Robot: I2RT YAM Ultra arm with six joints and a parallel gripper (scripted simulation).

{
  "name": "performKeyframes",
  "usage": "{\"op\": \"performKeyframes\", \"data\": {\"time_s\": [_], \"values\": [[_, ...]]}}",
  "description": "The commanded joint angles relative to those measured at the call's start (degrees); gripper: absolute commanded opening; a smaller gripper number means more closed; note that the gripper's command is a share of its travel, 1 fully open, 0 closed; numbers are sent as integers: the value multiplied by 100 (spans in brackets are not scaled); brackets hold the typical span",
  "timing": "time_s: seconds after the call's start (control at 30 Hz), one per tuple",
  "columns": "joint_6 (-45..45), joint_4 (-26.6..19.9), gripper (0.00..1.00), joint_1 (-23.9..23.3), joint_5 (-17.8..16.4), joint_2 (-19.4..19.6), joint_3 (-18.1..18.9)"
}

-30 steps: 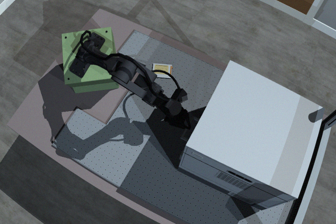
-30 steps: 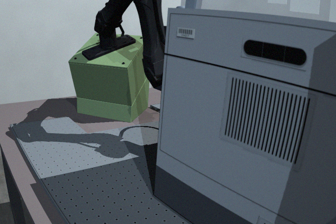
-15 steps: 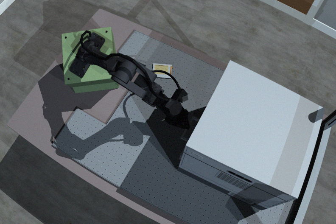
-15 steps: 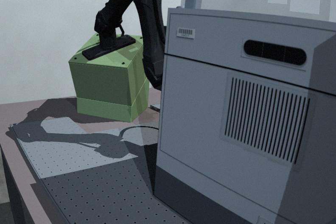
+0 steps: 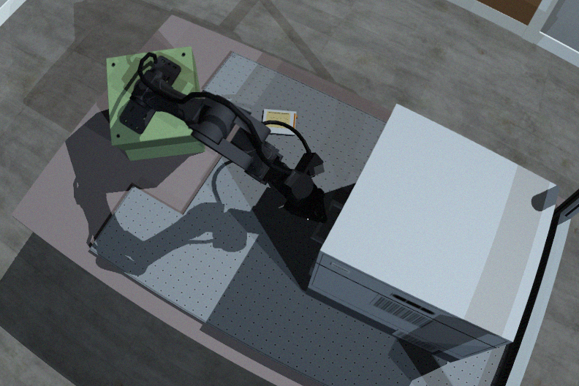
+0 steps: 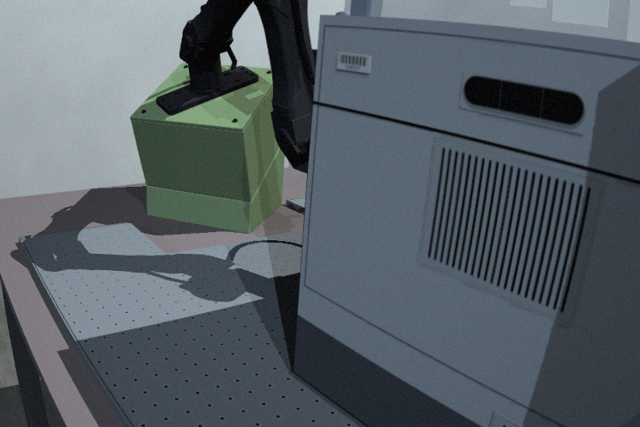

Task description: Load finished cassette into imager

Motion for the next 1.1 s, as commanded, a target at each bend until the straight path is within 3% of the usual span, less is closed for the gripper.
{"op": "performKeyframes", "data": {"time_s": [0.0,0.07,0.27,1.07], "values": [[5,-171,0,8,-75,7,175],[2,-126,0,-5,-77,-72,-127],[-6,126,0,-20,-81,-171,-247],[1,-16,0,15,-14,-170,-250]]}}
